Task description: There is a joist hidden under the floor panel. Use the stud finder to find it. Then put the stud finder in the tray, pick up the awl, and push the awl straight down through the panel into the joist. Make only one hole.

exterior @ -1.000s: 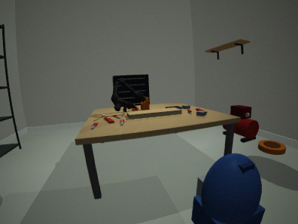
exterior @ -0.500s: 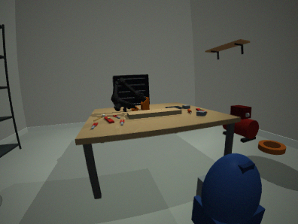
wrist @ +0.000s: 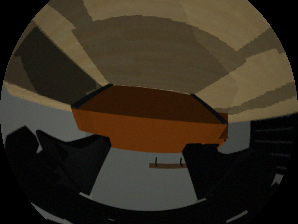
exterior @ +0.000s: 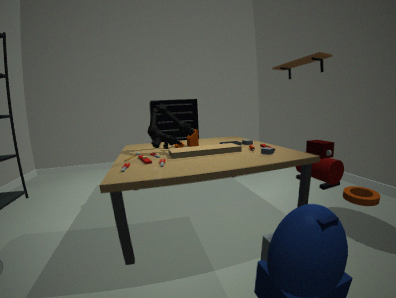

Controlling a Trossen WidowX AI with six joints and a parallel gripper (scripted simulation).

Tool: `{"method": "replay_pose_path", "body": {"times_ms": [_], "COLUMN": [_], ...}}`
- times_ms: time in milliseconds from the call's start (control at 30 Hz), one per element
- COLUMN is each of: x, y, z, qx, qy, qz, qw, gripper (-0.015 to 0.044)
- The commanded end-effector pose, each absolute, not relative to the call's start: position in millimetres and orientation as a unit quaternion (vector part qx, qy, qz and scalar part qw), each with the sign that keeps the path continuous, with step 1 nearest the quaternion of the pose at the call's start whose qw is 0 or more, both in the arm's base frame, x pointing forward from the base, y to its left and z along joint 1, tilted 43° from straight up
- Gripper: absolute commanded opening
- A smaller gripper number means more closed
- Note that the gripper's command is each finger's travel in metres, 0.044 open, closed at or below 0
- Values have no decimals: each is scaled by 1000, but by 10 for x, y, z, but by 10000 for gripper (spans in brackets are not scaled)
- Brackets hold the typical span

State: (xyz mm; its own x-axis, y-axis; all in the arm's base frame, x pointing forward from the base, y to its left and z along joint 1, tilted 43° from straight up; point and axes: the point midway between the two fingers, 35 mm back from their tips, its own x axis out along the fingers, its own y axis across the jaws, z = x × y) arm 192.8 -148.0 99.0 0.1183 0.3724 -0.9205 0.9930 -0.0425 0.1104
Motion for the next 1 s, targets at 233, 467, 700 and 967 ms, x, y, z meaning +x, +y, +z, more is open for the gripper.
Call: {"method": "replay_pose_path", "body": {"times_ms": [233,467,700,967], "x": [1927,1927,1926,1924], "y": [-1511,-1511,-1518,-1539], "z": [985,985,988,998], "qx": [619,619,619,618], "qy": [547,547,547,547], "qz": [-375,-375,-375,-375], "qw": [421,421,421,421], "gripper": [378,378,378,378]}}
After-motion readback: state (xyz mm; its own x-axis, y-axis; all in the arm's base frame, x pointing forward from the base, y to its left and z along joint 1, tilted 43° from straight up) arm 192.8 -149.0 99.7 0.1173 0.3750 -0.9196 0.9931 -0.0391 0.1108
